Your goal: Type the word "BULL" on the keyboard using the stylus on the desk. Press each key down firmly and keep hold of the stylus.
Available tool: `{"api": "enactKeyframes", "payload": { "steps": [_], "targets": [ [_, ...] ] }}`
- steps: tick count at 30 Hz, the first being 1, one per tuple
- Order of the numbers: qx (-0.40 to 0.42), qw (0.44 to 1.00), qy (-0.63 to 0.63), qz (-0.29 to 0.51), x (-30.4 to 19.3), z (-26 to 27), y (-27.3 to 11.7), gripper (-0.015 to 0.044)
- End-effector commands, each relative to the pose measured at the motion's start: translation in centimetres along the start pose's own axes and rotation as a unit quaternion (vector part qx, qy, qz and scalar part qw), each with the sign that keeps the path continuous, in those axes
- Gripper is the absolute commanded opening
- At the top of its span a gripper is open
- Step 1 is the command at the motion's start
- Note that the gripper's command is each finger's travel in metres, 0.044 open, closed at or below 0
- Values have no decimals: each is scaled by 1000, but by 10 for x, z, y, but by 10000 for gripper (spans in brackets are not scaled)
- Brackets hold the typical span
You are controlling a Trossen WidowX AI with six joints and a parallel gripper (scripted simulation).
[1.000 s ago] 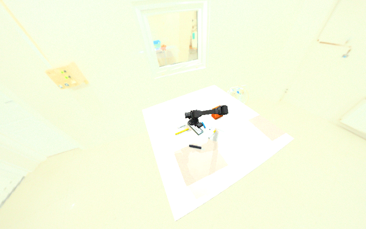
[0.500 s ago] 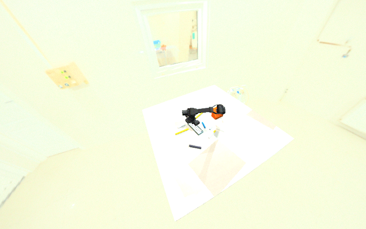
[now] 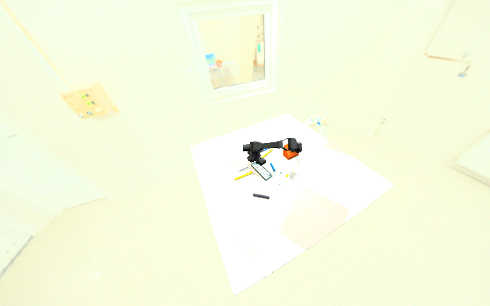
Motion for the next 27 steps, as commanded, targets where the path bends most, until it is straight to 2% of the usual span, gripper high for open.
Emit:
{"api": "enactKeyframes", "payload": {
  "steps": [1, 13, 19, 27],
  "targets": [
    [-1, 1000, 0, 2, -19, 12, 0, 0],
    [-1, 1000, 0, 3, -30, 20, 0, 0],
    [1, 1000, 1, 3, -43, 93, 1, 0],
    [1, 1000, 1, 3, -43, 95, 1, 0]
  ]
}}
Point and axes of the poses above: the point midway between the two fingers, 35 mm back from their tips, its own y axis out along the fingers, its own z axis across the jaws, x = y × z, the point moved 9 cm from there along -y, back along the fingers, and after that the axes turned 10 degrees about y, right-handed, at the moved point
